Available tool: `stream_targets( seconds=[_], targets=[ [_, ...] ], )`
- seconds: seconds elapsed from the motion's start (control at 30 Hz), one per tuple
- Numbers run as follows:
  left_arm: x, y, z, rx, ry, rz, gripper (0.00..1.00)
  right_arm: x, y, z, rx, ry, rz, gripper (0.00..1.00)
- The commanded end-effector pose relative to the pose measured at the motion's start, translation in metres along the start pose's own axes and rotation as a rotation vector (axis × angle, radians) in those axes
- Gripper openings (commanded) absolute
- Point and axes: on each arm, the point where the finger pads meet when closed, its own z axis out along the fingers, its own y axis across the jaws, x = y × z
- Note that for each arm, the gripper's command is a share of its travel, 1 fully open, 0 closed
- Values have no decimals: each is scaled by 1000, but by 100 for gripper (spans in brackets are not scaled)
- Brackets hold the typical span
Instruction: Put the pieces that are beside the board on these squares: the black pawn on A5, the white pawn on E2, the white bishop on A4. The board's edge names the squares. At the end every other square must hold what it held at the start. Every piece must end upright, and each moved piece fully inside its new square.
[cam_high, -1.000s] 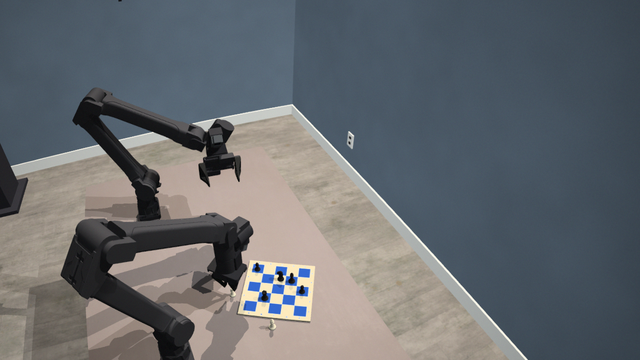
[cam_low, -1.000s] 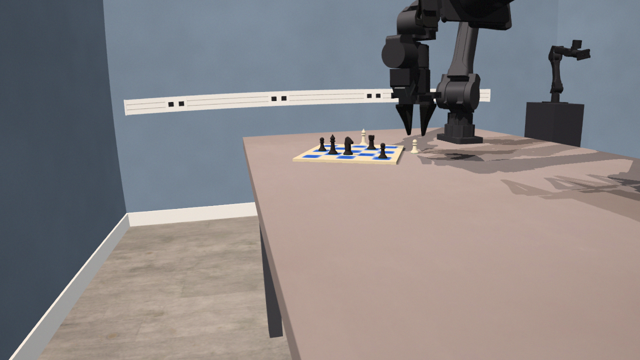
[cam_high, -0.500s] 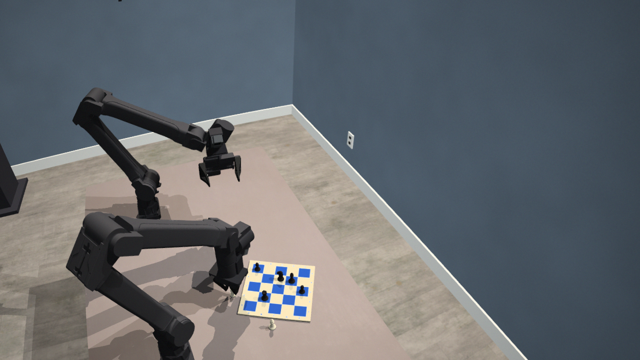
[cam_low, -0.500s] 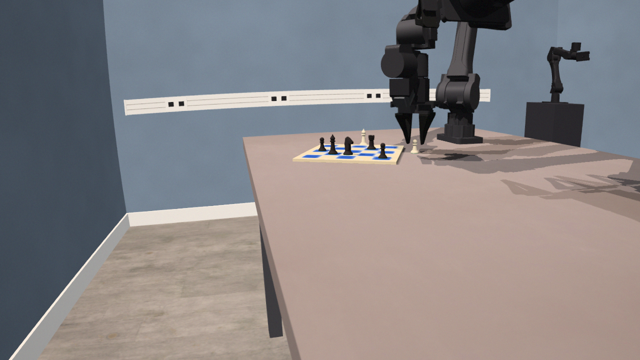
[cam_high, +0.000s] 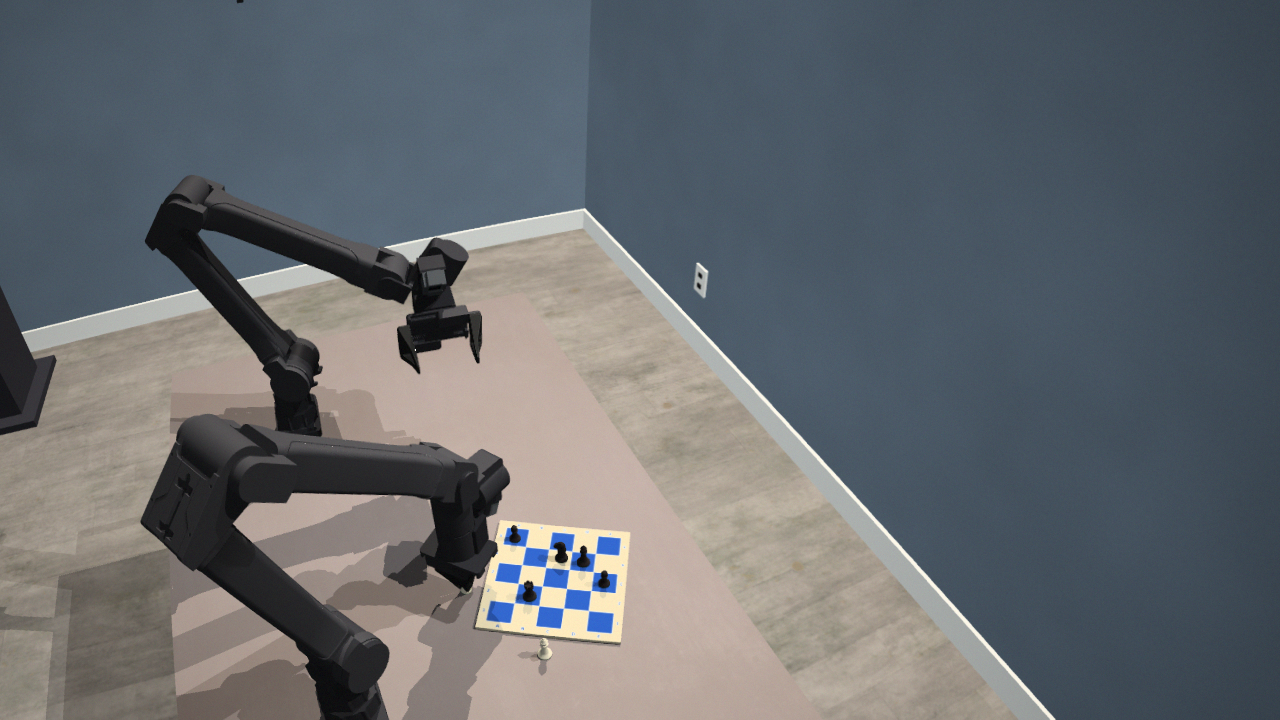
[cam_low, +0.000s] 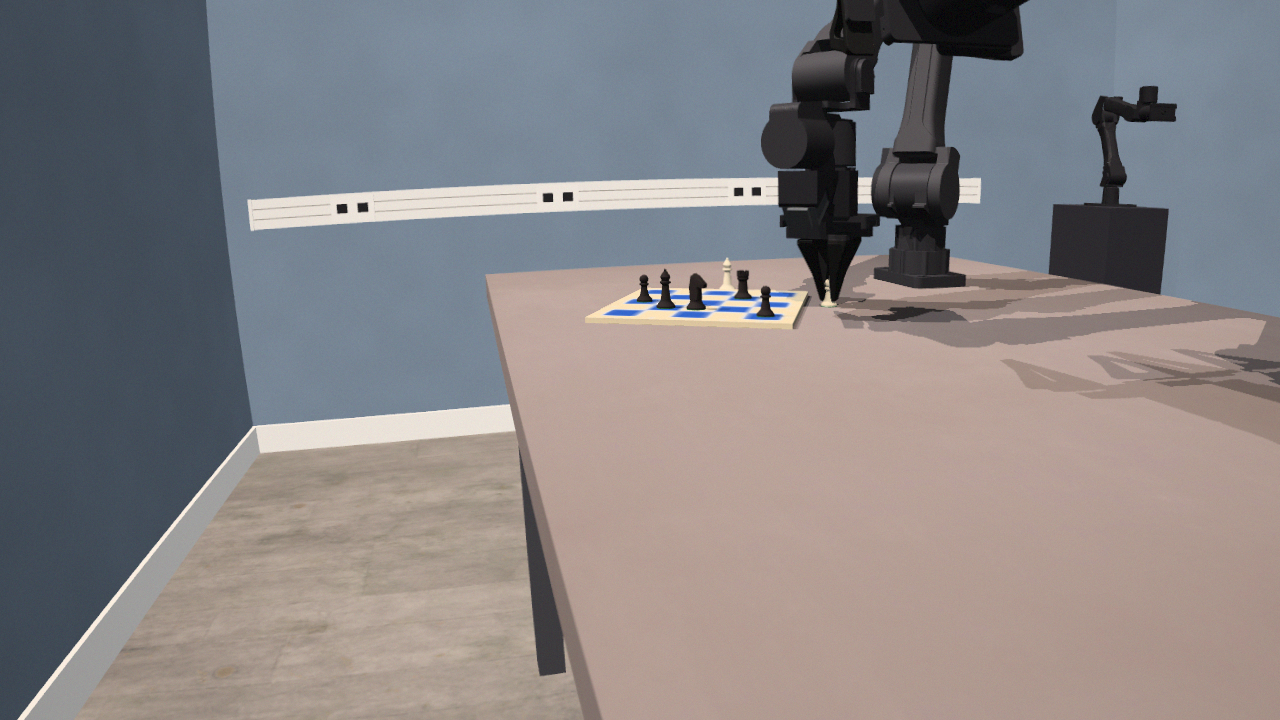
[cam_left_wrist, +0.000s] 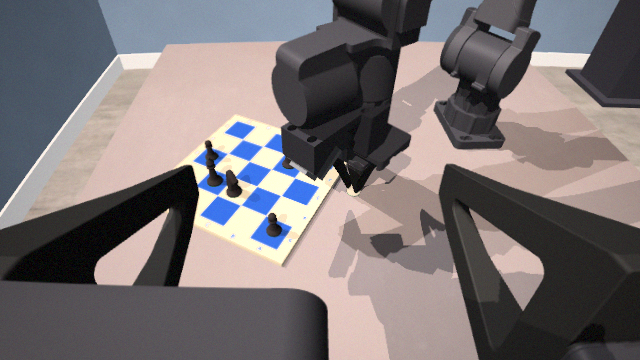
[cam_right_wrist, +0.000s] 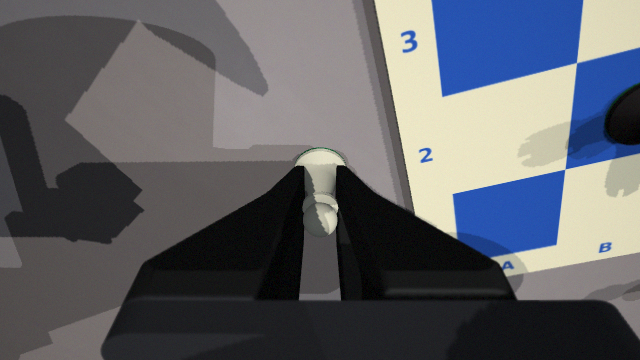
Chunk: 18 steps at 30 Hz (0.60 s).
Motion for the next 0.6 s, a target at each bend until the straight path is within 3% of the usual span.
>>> stream_targets(
  seconds=[0.0, 0.1, 0.27, 0.57],
  targets=[
    [-15, 6, 0, -2, -11, 39, 100, -12, -4, -8, 6, -37, -7, 8],
    [-15, 6, 0, -2, -11, 39, 100, -15, -4, -15, 10, -53, -7, 0],
    [-15, 6, 0, -2, -11, 39, 100, -18, -5, -31, 10, -57, -7, 3],
    [-15, 6, 0, -2, -11, 39, 100, -15, -3, -108, 11, -64, -9, 3]
  ],
)
